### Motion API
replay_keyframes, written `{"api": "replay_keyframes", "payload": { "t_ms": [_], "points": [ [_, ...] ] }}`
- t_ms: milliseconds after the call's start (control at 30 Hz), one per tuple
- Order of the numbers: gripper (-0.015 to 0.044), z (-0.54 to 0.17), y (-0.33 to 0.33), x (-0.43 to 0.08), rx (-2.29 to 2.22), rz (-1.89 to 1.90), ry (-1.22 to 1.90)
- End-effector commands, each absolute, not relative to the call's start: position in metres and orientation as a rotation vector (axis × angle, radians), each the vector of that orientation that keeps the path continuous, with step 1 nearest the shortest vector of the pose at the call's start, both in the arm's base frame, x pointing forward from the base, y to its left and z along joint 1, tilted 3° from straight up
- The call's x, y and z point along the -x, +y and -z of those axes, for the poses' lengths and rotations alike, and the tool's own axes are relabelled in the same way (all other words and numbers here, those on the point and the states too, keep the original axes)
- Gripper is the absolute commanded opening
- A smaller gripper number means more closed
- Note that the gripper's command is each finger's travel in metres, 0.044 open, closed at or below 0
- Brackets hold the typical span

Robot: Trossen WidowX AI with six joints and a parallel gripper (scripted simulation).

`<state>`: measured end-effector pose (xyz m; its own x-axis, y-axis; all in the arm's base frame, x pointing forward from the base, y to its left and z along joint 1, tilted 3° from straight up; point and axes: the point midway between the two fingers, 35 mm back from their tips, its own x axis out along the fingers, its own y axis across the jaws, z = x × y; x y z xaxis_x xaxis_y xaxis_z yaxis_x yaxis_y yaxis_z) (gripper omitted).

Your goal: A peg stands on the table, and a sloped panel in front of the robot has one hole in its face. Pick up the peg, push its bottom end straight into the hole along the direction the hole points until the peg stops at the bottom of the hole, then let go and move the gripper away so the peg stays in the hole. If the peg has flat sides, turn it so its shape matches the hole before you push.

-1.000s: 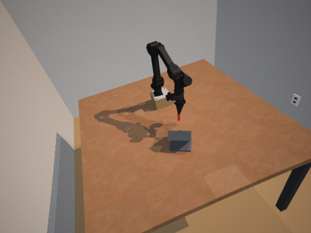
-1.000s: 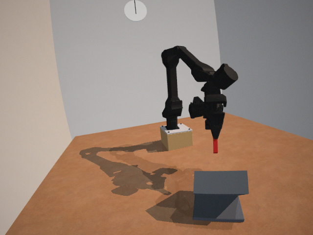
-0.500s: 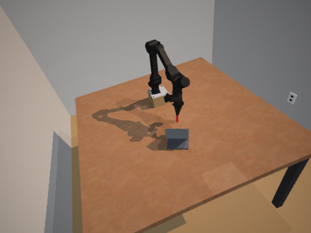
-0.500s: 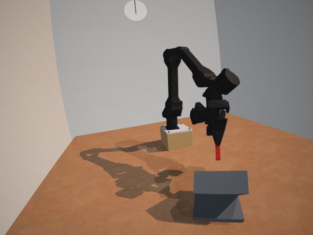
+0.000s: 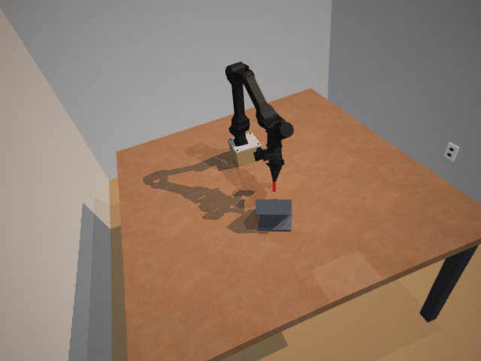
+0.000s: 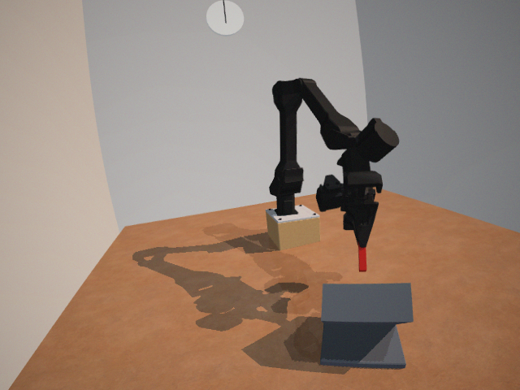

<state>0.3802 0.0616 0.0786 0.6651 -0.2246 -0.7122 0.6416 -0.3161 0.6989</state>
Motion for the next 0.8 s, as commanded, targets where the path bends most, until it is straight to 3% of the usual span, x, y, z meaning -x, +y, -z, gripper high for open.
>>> {"api": "replay_keyframes", "payload": {
  "t_ms": [0,767],
  "points": [
    [0.0000,-0.075,0.061,-0.380,-1.674,0.900,0.351],
    [0.0000,-0.062,0.056,-0.391,-1.677,0.904,0.346]
  ]
}}
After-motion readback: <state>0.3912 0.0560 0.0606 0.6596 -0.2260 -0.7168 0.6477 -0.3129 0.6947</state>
